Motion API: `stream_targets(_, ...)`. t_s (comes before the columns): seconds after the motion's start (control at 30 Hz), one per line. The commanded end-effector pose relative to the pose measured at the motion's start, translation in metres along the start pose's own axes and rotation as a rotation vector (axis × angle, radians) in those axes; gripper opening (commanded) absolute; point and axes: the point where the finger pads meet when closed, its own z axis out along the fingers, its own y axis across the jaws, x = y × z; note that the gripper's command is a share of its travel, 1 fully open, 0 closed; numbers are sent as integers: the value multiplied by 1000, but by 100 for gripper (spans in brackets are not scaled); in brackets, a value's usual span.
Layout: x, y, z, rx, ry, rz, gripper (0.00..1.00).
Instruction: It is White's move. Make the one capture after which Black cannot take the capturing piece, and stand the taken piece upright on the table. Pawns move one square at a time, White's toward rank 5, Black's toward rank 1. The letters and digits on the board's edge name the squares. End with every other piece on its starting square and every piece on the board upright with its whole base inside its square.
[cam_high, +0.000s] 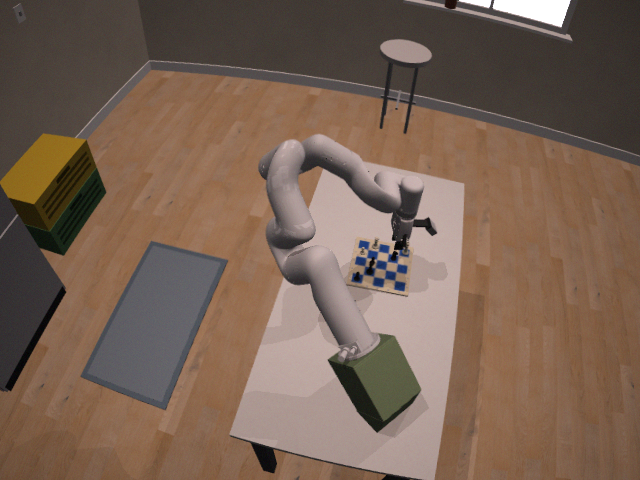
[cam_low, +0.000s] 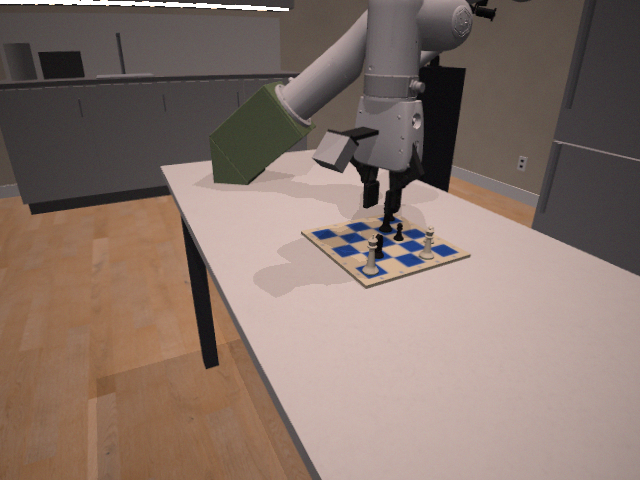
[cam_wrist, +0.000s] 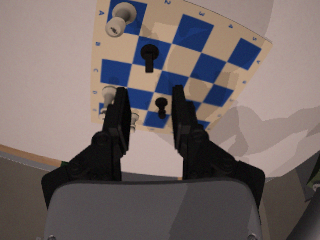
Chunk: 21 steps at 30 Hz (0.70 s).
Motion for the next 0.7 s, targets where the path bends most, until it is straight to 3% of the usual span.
stream_targets(0.0,1,-1,4,2,2,-1,37)
stream_targets(0.67,1,-1,30,2,2,-1,37)
